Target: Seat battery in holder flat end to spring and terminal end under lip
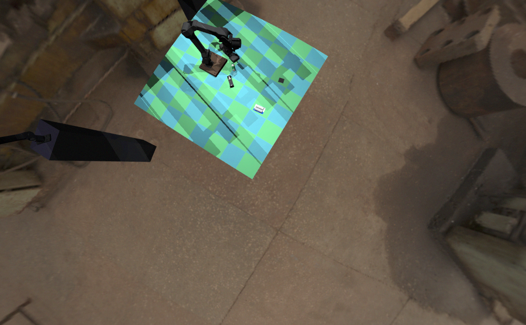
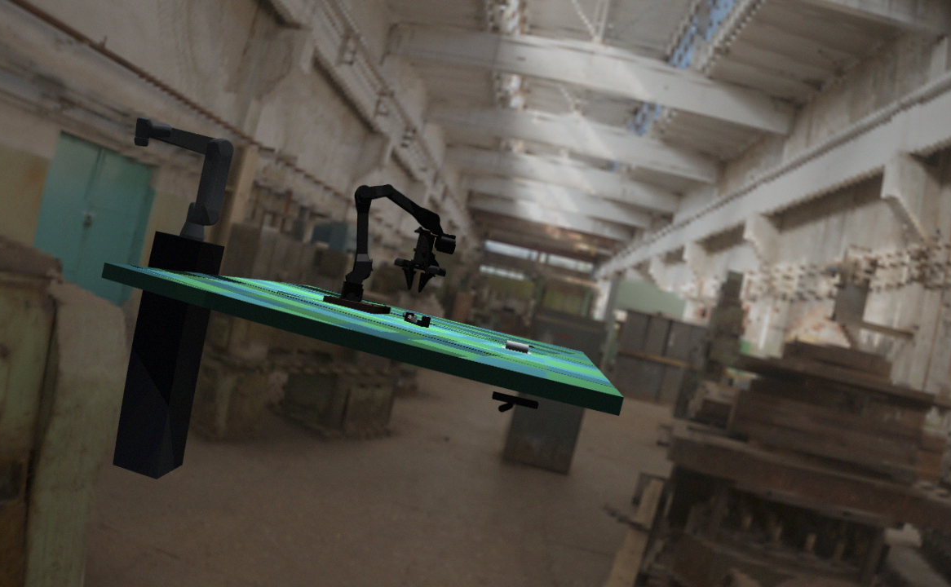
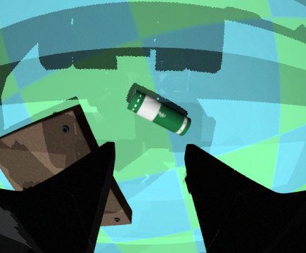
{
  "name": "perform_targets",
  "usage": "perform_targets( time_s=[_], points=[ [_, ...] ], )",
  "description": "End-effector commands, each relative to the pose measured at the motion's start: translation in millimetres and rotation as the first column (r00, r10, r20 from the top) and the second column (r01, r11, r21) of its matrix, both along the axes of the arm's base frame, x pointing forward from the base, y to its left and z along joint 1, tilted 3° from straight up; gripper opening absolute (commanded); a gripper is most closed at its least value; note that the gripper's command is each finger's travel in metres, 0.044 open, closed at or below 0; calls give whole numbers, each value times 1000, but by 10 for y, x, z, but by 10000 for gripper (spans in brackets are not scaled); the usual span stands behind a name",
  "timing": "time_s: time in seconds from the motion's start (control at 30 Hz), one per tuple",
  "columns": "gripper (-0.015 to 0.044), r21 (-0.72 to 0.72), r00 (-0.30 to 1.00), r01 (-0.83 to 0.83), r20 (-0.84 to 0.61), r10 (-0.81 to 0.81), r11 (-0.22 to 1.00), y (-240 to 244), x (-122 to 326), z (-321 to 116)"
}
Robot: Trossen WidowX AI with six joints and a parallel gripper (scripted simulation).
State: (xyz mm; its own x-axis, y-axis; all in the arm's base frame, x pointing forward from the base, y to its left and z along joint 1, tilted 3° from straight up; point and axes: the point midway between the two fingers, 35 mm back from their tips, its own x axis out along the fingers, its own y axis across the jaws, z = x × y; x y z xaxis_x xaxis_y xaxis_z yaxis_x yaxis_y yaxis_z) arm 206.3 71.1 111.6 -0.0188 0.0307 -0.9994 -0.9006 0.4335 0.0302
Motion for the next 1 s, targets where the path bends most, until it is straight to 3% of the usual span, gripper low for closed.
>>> perform_targets(
  time_s=[0.0, 0.13, 0.23, 0.97],
  points=[
    [234, 1, 872, -489, 14, 489, 872, -57, 38, -229],
    [234, 0, 634, -773, 25, 773, 634, -98, 55, -386],
    [234, -3, 454, -891, 31, 890, 454, -123, 59, -475],
    [234, -3, 440, -898, 31, 897, 441, -123, 64, -537]
  ],
)
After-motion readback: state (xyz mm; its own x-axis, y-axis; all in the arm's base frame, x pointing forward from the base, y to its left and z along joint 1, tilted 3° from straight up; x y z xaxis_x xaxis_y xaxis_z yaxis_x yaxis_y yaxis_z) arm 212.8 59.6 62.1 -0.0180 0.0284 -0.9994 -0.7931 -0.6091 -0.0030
